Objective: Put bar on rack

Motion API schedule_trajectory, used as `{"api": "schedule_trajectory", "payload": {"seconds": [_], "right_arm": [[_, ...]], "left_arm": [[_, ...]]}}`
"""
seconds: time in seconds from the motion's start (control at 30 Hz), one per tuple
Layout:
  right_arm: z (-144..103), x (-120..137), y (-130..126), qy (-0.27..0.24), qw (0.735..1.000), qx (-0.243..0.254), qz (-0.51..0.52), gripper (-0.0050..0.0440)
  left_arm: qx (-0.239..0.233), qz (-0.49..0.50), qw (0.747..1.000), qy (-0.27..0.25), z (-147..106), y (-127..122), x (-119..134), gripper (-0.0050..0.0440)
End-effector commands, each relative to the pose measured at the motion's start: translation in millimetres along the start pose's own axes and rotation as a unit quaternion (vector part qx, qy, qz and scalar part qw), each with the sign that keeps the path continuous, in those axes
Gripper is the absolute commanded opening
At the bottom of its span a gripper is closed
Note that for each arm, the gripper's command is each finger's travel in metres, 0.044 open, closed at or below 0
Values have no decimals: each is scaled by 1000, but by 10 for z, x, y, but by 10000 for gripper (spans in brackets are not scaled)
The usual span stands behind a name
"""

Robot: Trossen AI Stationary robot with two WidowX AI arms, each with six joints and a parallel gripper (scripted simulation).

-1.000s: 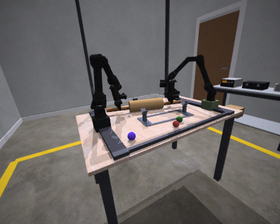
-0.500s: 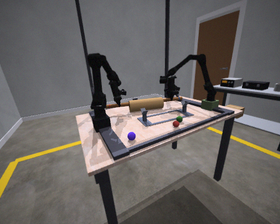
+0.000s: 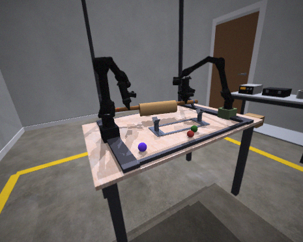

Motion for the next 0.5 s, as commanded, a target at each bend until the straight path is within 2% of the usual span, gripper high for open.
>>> {"api": "schedule_trajectory", "payload": {"seconds": [0.0,0.13,0.17,0.47], "right_arm": [[-336,-53,64,-9,999,-36,3,50],[-445,-69,63,-10,999,-38,3,50],[-325,-46,41,-7,999,-31,2,50],[-340,-52,50,-8,999,-34,2,50]], "left_arm": [[-17,5,999,29,-368,29,10,50],[-17,5,999,30,-477,28,6,50],[-15,5,1000,21,-345,19,-17,50],[-17,5,1000,25,-368,24,-3,50]]}}
Point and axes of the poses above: on each arm, the point midway between the two fingers, 35 mm back from their tips, its own z axis out along the fingers, its own y axis across the jaws, x = y × z, the point moved 6 cm from there along -z, back along the fingers, and after that the axes turned 6 degrees about z, right-handed, at the moved point
